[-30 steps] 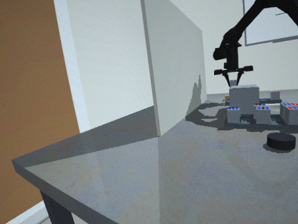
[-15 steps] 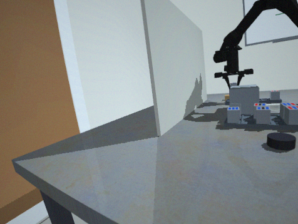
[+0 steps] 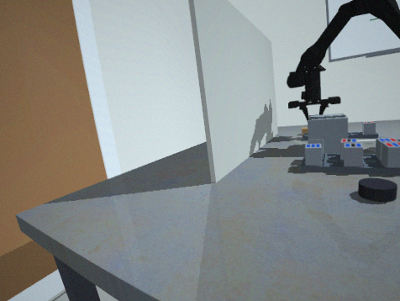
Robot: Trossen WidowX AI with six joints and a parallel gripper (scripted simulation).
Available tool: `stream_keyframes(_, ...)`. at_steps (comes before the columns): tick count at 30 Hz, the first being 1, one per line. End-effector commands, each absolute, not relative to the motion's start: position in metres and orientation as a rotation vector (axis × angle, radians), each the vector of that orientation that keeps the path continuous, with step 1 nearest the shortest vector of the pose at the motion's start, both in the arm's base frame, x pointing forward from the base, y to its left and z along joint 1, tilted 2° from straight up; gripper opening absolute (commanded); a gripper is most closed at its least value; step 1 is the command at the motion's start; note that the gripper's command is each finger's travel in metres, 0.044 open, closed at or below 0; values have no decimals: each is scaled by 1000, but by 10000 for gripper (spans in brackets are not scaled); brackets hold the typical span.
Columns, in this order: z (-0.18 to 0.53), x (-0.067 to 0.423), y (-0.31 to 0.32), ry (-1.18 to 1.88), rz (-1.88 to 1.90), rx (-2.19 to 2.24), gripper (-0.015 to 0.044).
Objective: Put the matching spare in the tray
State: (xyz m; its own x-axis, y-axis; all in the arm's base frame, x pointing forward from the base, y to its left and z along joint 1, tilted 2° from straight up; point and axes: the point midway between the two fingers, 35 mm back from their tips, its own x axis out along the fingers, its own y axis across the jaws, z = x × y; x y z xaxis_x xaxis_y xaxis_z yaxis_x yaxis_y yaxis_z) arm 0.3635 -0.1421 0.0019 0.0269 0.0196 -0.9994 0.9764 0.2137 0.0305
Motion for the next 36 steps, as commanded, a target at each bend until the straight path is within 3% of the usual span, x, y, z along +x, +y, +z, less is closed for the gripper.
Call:
stream_keyframes(1, -4, 361, -140, 1301, -1025, 1080, 0)
stream_keyframes(32, -32, 356, -137, 1301, -1025, 1080, 0)
stream_keyframes(36, -30, 358, -139, 1296, -1021, 1074, 105)
